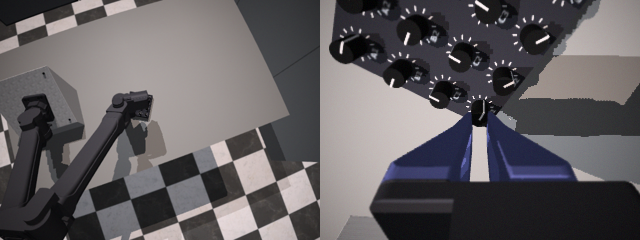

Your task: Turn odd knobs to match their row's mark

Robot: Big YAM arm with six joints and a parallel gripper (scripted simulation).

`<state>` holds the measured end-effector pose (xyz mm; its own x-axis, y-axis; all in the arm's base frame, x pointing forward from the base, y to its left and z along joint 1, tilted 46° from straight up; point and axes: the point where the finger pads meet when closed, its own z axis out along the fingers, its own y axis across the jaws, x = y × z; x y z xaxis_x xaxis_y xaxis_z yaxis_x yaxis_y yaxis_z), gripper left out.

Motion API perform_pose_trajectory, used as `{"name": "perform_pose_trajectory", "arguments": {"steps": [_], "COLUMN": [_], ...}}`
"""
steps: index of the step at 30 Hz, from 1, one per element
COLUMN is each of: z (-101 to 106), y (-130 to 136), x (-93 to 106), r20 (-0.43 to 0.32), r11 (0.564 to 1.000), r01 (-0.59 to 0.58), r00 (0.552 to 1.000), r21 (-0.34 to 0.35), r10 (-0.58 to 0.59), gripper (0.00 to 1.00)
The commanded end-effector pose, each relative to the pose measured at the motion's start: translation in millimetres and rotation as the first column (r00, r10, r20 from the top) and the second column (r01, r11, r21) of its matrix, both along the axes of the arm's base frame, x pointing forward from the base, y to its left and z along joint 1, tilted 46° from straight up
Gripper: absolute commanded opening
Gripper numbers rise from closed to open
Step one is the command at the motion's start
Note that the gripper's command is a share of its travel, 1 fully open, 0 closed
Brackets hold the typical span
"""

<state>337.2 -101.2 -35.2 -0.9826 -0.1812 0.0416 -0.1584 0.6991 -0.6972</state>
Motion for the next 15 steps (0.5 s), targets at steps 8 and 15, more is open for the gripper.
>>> {"name": "perform_pose_trajectory", "arguments": {"steps": [8, 15], "z": [6.9, 6.9], "y": [-4.0, -4.1], "x": [14.5, 14.5], "r20": [0.201, 0.282], "r11": [0.985, 0.965], "r01": [0.172, 0.255], "r00": [0.964, 0.923], "r21": [0.029, 0.062], "r10": [-0.174, -0.262], "gripper": [0.08, 0.08]}}
